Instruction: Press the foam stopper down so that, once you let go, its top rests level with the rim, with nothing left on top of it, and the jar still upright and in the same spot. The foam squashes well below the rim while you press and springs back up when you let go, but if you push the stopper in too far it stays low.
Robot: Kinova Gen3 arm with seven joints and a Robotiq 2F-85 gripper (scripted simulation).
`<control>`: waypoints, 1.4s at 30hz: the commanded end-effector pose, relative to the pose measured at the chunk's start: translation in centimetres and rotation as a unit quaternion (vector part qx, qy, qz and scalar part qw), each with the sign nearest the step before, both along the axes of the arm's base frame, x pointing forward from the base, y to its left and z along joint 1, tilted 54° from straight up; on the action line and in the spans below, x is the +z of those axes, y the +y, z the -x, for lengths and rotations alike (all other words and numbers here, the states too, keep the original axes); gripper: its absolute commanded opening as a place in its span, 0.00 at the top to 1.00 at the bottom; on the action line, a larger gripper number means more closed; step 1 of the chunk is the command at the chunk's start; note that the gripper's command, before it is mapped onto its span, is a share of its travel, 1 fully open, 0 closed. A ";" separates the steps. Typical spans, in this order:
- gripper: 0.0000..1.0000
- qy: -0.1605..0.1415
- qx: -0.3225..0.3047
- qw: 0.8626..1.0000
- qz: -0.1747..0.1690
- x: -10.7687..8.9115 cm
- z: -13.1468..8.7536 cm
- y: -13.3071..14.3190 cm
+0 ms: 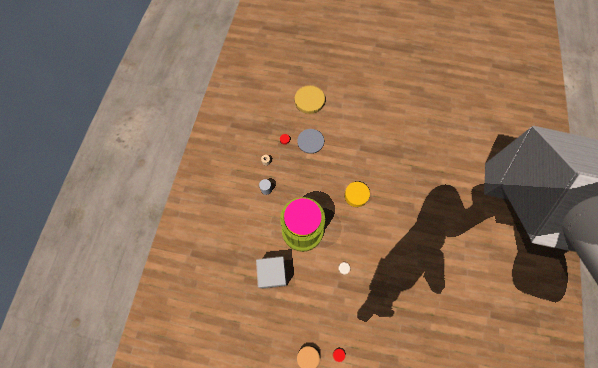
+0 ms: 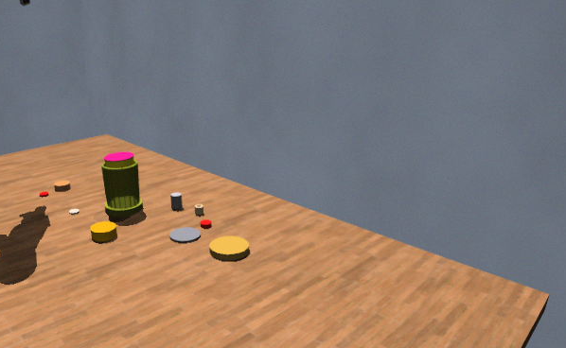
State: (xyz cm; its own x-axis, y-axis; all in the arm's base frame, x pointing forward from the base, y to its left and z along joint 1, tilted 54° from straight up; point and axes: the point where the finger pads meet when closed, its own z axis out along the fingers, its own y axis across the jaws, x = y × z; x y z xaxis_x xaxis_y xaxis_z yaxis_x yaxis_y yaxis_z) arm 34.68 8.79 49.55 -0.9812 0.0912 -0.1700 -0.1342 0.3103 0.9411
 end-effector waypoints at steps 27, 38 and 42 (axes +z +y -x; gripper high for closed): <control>1.00 0.013 -0.003 1.000 0.003 -5.2 -4.1 -0.1; 1.00 0.016 -0.004 1.000 0.007 -6.9 -5.2 -0.1; 1.00 0.016 -0.004 1.000 0.007 -6.9 -5.2 -0.1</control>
